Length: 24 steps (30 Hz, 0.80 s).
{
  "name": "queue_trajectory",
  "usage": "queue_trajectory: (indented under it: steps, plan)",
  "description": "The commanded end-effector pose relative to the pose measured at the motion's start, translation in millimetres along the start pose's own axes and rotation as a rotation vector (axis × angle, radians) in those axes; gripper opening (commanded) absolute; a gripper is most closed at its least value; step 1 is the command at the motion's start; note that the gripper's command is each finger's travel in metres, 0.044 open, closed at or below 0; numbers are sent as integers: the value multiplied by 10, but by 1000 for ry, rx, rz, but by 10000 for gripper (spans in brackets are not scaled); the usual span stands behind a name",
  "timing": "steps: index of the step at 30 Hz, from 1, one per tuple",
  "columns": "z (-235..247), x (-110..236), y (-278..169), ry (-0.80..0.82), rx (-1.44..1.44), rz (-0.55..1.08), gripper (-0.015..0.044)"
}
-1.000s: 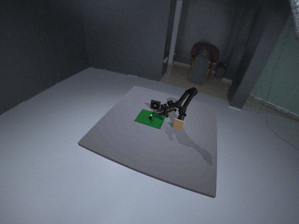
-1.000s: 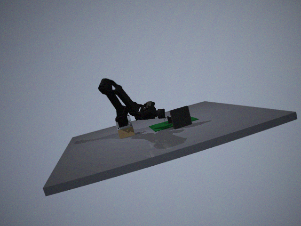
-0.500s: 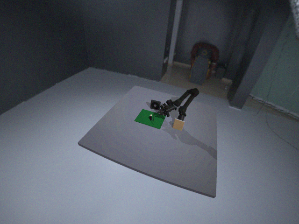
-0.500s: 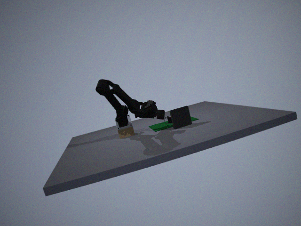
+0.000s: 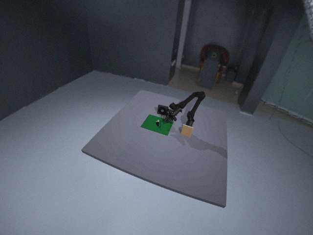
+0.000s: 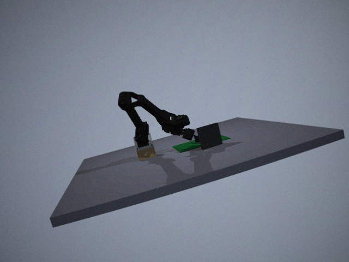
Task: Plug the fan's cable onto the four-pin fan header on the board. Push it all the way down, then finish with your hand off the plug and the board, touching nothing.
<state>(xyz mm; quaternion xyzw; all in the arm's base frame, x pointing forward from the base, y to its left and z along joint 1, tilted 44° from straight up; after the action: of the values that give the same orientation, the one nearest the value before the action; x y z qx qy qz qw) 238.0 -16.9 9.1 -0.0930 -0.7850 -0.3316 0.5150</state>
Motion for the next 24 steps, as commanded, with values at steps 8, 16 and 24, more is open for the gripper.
queue_trajectory:
  steps: [8, 16, 24]
  plan:
    - [16, -64, 44, 79, -96, 229, 205]
    - [36, -72, 82, 95, -132, 395, 205]
    - [42, -51, 140, 75, -144, 557, 205]
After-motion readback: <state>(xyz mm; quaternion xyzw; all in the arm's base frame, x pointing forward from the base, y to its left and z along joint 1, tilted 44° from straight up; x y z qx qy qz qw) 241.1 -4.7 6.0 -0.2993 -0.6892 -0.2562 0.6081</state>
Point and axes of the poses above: the point midway between the two fingers, 35 mm back from their tips, its own x axis back along the fingers, its own z axis across the jaws, y = z × x, the point moved 1 cm from there along x, back along the fingers, and after that the axes turned 10 degrees about x, right-handed, at the moved point
